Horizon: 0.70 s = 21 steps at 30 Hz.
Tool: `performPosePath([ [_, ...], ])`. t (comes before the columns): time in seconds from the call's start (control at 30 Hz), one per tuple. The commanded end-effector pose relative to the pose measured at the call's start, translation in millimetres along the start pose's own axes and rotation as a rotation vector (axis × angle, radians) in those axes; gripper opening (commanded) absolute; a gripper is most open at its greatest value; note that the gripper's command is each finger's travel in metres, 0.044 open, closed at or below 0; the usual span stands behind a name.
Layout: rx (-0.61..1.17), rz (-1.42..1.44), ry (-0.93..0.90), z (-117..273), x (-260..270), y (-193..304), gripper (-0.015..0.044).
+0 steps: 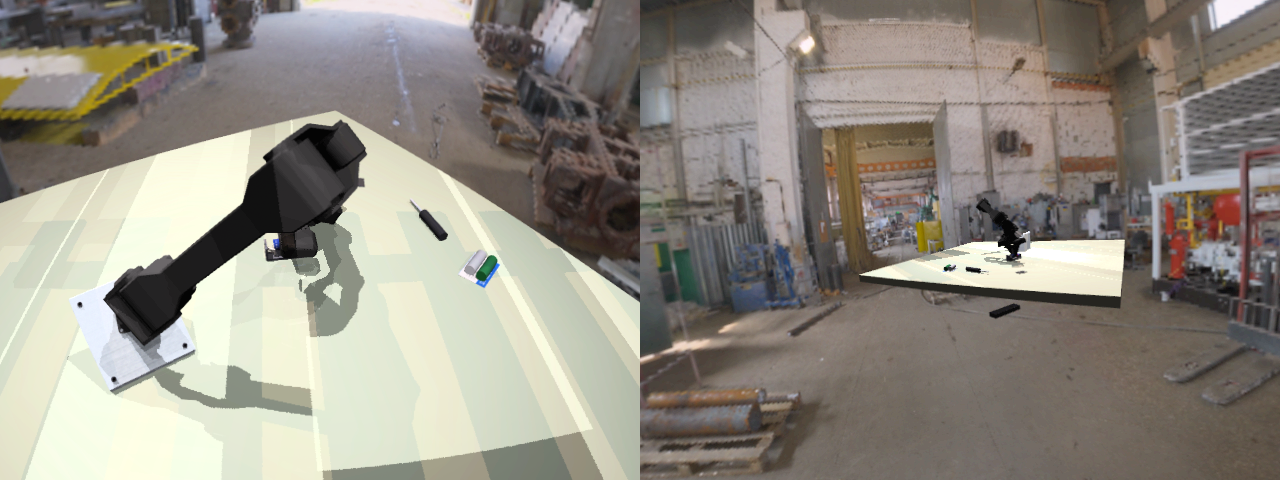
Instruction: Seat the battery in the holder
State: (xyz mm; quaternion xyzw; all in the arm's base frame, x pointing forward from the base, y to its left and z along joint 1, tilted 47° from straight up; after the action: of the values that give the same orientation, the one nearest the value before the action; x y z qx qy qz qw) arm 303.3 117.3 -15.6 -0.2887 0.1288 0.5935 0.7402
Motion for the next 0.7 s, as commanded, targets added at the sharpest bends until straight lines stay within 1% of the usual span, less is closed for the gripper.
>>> performPosePath([
  [0.0,0.039,0.015,0.007,-6.7,-4.9,3.2,0.0072],
  [0.67,0.068,0.019,-0.037,-6.9,-8.2,0.9,0.0072],
])
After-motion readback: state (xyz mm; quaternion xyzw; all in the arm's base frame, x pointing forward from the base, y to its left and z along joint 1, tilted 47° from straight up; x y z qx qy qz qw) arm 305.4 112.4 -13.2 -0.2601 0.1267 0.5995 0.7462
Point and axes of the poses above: the point midway between the two fingers, 35 mm back from their tips, its own z axis back along the fingers, its own x axis across the jaws, y = z × x, the point moved 5 cm from there along z, back along the fingers, and after that the axes turned 1 degree about z, right-handed, at the moved point
